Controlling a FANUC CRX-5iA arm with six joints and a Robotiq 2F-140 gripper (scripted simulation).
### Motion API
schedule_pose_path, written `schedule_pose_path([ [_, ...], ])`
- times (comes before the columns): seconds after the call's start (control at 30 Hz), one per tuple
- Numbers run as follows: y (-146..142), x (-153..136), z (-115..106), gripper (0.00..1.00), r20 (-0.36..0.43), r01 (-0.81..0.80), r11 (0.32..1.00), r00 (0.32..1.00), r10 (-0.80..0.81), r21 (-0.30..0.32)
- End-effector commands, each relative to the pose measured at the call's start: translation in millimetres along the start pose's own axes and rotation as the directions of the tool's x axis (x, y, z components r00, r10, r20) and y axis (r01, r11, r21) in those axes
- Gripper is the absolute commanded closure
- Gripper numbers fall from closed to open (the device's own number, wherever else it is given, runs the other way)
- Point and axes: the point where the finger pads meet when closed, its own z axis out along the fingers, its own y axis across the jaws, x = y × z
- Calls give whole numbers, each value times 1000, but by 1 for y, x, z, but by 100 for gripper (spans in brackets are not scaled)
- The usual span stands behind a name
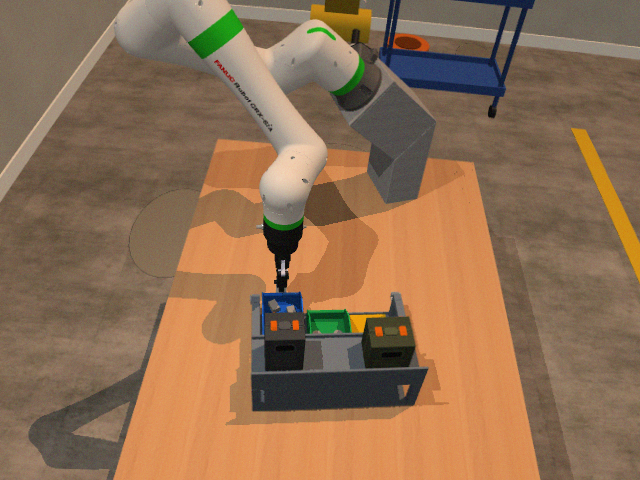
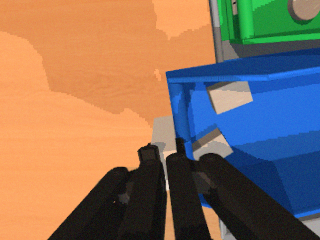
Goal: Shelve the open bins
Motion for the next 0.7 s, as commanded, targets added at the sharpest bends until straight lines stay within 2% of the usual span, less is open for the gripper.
schedule_pose_path([
  [0.0,1,0,0,100,0,0,1000,1000,0,0],
  [0.67,11,0,0,100,0,0,1000,1000,0,0],
])
